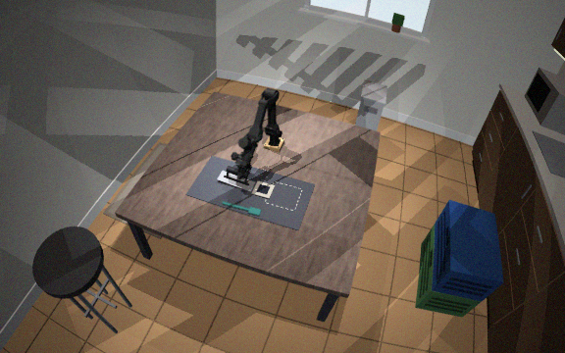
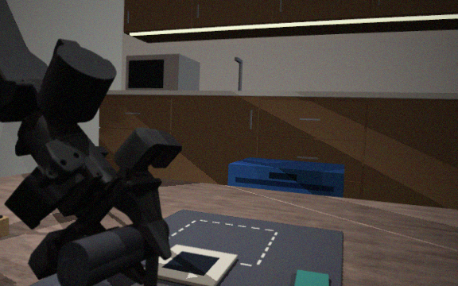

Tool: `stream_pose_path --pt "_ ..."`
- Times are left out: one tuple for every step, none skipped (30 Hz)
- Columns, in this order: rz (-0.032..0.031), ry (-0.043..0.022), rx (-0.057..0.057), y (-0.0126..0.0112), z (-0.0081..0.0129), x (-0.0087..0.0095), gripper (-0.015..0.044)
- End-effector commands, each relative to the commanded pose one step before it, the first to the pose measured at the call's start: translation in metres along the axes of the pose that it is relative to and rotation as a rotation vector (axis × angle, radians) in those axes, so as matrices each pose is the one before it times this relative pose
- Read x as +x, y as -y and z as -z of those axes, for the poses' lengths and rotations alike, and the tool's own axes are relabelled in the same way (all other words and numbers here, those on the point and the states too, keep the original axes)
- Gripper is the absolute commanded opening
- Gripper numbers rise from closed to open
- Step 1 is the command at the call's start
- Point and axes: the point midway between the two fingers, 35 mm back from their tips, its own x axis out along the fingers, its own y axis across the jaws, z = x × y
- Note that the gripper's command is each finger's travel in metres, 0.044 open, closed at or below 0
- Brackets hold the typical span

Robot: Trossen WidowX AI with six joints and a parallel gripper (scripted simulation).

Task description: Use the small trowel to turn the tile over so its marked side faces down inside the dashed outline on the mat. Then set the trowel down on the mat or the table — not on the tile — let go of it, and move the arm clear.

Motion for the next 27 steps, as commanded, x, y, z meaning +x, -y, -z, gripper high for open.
stream_pose_path --pt "-0.0024 -0.0114 -0.003 -0.00133 0.01149 -0.00028 0.0" --pt "0.00003 -0.00011 0.0001 -0.00013 0.00163 -0.00009 0.0" --pt "0.00001 -0.0001 0.0001 -0.00013 0.00163 -0.0001 0.0" --pt "-0.00001 -0.0001 0.0001 -0.00013 0.00162 -0.0001 0.0" --pt "-0.00002 -0.0001 0.0001 -0.00012 0.00162 -0.00011 0.0" --pt "-0.00004 -0.00009 0.0001 -0.00012 0.00162 -0.00012 0.0" --pt "-0.00006 -0.00009 0.0001 -0.00011 0.00162 -0.00013 0.0" --pt "-0.00007 -0.00008 0.0001 -0.00011 0.00162 -0.00014 0.0" --pt "-0.00009 -0.00008 0.0001 -0.00011 0.00162 -0.00014 0.0" --pt "-0.00011 -0.00008 0.0001 -0.0001 0.00161 -0.00015 0.0" --pt "-0.00012 -0.00007 0.0001 -0.0001 0.00161 -0.00016 0.0" --pt "-0.00014 -0.00007 0.0001 -0.00009 0.00161 -0.00017 0.0" --pt "-0.00016 -0.00007 0.0001 -0.00009 0.00161 -0.00017 0.0" --pt "-0.00017 -0.00006 0.0001 -0.00009 0.0016 -0.00018 0.0" --pt "-0.00019 -0.00006 0.0001 -0.00008 0.0016 -0.00019 0.0" --pt "-0.00021 -0.00006 0.0001 -0.00008 0.0016 -0.0002 0.0" --pt "-0.00022 -0.00006 0.0001 -0.00007 0.0016 -0.0002 0.0" --pt "-0.00019 -0.00004 0.0001 -0.00006 0.00128 -0.00017 0.0" --pt "-0.00012 -0.00003 0.0001 -0.00003 0.00077 -0.0001 0.0" --pt "-0.00004 -0.00001 0.0 -0.00001 0.00026 -0.00003 0.0" --pt "0.0 0.0 0.0 0.0 0.0 0.0 0.0" --pt "0.0 0.0 0.0 0.0 0.0 0.0 0.0" --pt "0.0 0.0 0.0 0.0 0.0 0.0 0.0" --pt "0.0 0.0 0.0 0.0 0.0 0.0 0.0" --pt "-0.00002 -0.00225 0.0027 -0.00022 -0.0003 -0.00018 0.0" --pt "-0.00006 -0.00674 0.0081 -0.00068 -0.00088 -0.00056 0.0" --pt "-0.00004 -0.00765 0.0091 -0.00075 -0.00087 -0.00059 0.0"
